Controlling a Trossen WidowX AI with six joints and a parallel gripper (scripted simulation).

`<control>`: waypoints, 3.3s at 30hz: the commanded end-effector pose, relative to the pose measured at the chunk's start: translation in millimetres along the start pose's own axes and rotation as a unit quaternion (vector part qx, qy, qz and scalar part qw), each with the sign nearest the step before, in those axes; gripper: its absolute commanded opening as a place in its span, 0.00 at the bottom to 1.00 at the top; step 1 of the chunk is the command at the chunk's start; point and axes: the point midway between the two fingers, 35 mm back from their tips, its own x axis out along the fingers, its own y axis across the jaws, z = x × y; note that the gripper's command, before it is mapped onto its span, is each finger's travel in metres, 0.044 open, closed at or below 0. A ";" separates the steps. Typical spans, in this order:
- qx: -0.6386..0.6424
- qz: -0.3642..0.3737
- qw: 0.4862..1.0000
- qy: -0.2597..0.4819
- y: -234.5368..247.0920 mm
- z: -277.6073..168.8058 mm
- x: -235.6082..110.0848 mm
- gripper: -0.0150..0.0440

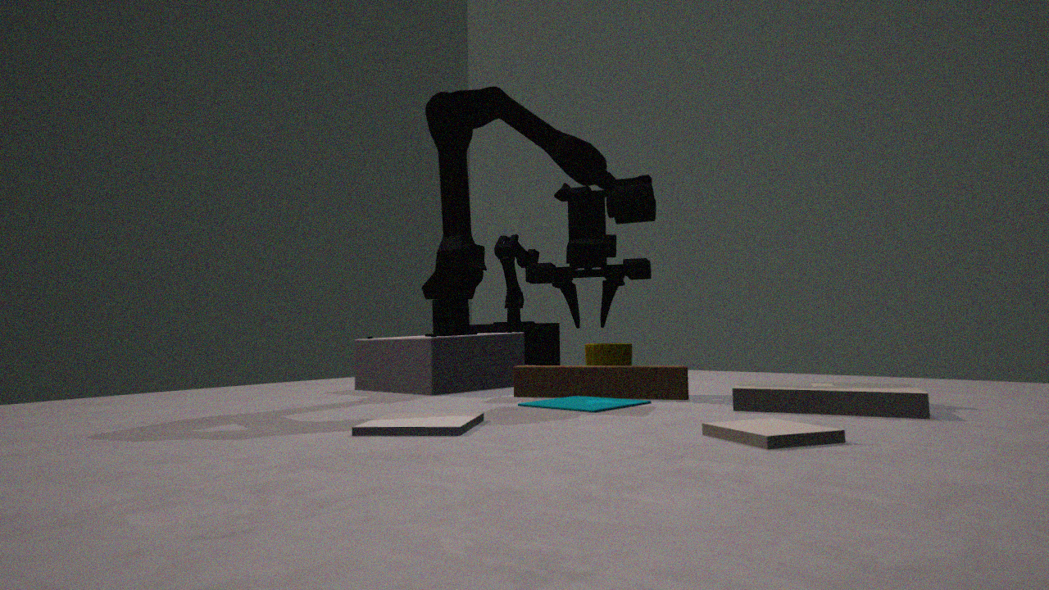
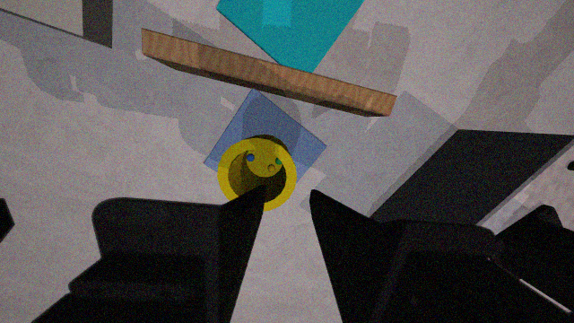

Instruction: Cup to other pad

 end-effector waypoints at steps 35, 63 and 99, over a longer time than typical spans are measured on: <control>0.004 -0.004 1.000 -0.002 -4.0 -0.3 61.5 0.54; 0.002 -0.003 1.000 0.000 -3.9 -1.1 60.7 0.28; 0.001 -0.005 1.000 0.001 -2.9 -3.4 -4.5 0.25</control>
